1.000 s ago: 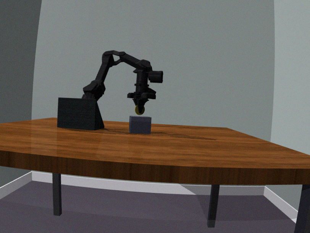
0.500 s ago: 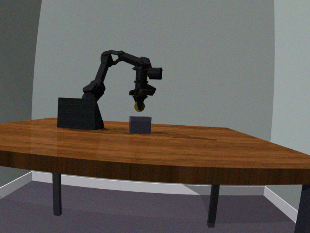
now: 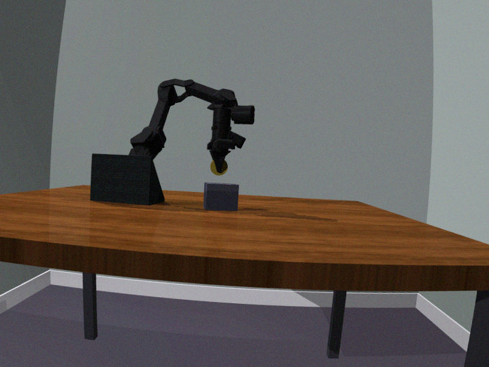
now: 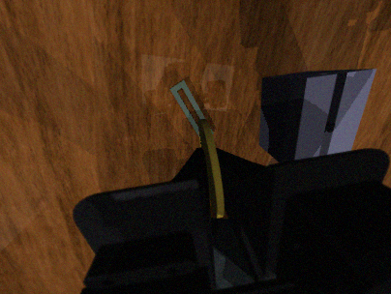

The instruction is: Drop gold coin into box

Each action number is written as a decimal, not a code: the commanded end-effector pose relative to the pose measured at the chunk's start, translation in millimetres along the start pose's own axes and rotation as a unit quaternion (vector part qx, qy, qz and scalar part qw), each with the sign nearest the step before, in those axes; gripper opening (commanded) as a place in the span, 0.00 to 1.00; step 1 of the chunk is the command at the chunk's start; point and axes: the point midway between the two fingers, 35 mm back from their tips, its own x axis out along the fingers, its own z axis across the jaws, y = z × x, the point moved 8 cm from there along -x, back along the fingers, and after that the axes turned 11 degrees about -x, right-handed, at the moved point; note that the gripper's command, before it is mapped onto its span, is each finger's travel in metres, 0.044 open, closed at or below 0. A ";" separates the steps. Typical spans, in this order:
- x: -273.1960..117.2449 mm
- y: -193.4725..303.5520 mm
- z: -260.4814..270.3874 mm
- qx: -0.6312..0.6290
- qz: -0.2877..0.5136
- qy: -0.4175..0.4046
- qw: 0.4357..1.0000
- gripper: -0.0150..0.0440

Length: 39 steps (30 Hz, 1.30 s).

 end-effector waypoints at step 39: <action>-1.3 26.3 -104.0 0.003 0.002 0.005 1.000 0.25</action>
